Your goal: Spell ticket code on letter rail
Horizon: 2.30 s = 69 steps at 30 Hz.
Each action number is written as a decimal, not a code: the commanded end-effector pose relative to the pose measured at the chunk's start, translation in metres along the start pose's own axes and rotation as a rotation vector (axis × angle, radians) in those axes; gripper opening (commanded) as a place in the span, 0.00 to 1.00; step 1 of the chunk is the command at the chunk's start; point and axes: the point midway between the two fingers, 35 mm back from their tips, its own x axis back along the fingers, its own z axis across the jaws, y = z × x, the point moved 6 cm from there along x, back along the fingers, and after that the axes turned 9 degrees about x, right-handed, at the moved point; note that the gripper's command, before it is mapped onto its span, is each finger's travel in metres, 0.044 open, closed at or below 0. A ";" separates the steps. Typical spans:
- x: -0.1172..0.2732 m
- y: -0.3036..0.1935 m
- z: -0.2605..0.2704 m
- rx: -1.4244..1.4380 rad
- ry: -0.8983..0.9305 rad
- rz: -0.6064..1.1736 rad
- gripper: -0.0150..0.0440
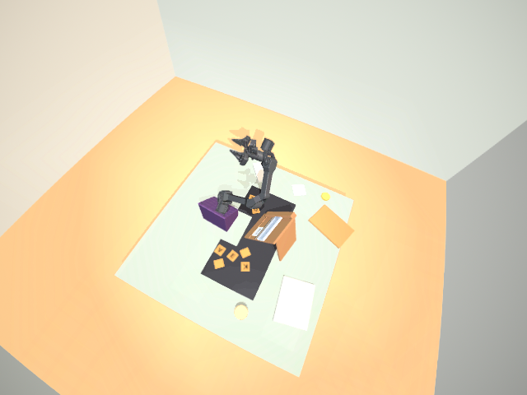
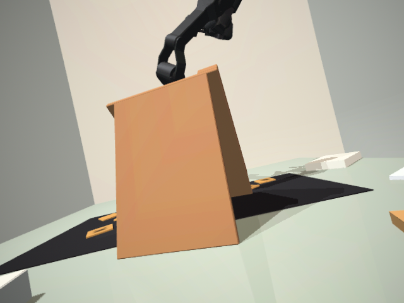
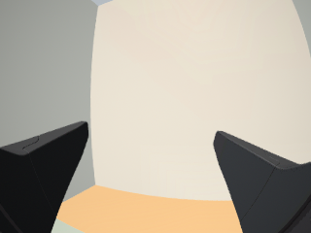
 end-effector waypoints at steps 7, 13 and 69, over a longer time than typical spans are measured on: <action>-0.033 -0.027 -0.029 -0.082 -0.154 0.152 1.00; -0.052 -0.062 -0.066 -0.108 -0.359 0.344 1.00; 0.168 -0.282 0.213 -0.895 -3.379 -0.285 1.00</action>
